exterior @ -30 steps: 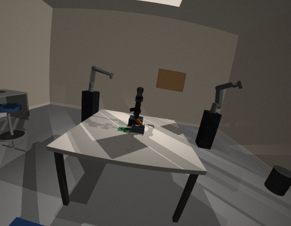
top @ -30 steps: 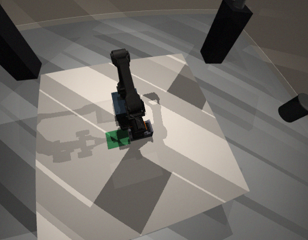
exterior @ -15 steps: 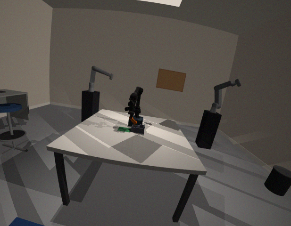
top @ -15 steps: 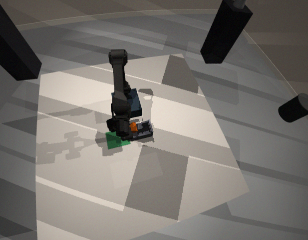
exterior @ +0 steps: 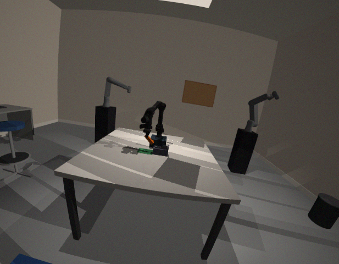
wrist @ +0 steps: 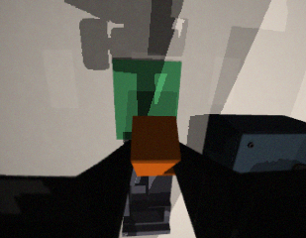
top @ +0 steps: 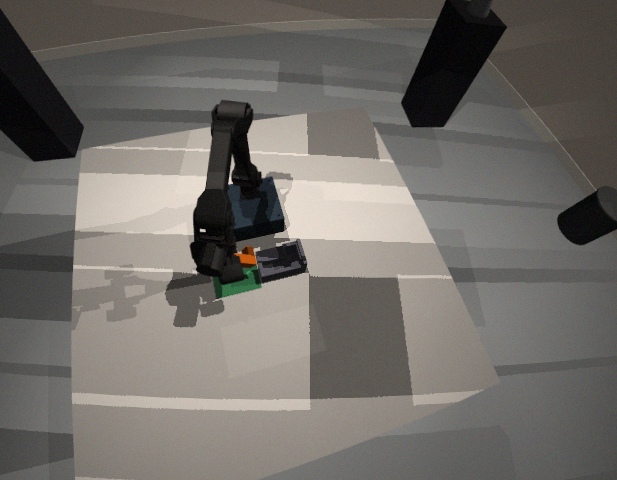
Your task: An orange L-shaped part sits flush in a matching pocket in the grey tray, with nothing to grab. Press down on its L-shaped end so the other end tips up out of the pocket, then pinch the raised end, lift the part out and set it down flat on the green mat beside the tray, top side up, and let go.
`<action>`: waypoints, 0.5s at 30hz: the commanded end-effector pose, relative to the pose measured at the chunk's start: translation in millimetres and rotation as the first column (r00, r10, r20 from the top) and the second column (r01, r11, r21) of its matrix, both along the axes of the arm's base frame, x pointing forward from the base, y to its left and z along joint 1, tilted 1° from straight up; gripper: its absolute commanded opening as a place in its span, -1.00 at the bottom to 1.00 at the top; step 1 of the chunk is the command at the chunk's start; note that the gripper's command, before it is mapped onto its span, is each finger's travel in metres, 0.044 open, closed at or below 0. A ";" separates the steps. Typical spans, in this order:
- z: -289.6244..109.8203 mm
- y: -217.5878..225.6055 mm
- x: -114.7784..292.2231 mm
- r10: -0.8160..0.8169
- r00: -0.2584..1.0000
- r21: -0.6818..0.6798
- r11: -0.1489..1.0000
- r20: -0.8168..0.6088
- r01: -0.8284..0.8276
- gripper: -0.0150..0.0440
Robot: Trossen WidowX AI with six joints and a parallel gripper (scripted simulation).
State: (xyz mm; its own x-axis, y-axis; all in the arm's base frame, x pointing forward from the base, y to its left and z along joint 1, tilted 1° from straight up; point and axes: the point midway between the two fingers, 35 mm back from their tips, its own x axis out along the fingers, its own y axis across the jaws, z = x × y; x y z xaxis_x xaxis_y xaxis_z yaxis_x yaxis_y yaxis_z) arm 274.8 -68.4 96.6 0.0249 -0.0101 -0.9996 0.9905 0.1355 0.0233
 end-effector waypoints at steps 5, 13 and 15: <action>1.6 -25.2 3.3 0.003 1.000 0.001 1.000 0.007 -0.003 -0.49; -5.2 -25.3 3.7 0.003 1.000 0.001 1.000 0.007 -0.003 -0.49; -8.3 -25.3 3.9 0.003 1.000 0.001 1.000 0.007 -0.003 -0.49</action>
